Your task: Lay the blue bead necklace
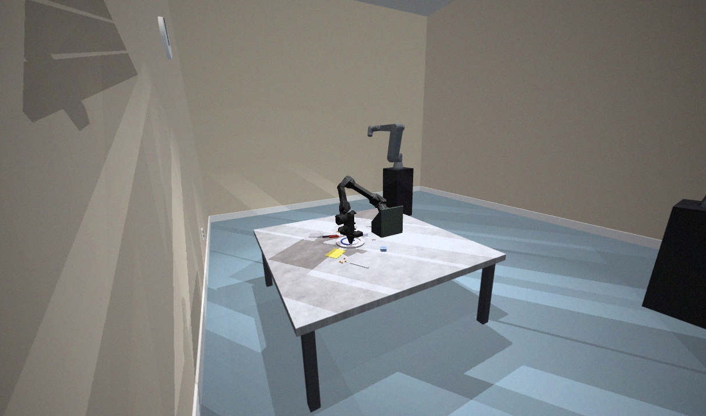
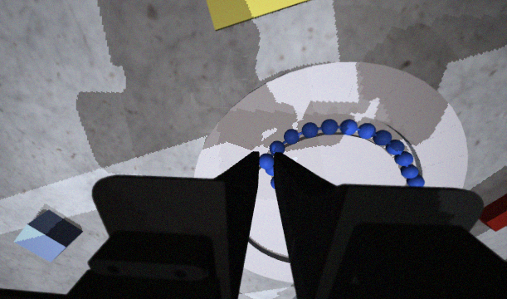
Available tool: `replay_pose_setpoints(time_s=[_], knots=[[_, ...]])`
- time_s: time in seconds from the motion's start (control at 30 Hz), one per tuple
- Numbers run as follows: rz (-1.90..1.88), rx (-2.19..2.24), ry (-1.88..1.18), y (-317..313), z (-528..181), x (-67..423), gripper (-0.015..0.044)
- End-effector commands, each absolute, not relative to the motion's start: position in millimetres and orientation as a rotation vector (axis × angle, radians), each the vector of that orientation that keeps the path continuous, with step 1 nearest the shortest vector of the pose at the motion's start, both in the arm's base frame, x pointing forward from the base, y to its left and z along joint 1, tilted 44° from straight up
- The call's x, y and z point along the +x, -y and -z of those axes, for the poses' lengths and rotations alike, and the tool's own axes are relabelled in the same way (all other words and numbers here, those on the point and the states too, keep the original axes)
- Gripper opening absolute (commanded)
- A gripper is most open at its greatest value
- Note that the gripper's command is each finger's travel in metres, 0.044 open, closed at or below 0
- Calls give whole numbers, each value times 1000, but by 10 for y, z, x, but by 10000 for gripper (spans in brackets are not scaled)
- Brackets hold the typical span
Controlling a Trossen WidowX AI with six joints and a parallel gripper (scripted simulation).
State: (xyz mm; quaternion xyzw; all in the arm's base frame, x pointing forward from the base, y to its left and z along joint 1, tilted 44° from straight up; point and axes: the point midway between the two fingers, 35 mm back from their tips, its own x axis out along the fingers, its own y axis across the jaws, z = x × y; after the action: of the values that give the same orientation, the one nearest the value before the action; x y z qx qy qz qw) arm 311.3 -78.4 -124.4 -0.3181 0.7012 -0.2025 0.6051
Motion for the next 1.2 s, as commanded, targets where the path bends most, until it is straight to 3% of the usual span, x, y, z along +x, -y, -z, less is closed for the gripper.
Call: replay_pose_setpoints(time_s=[0.0,0.2,0.77,1.17], knots=[[469,-734,-1626,804,1288,3100,0],[469,-735,-1626,833,1317,3097,0],[470,-733,-1626,810,1279,3101,440],[468,-734,-1626,783,1252,3103,440]])
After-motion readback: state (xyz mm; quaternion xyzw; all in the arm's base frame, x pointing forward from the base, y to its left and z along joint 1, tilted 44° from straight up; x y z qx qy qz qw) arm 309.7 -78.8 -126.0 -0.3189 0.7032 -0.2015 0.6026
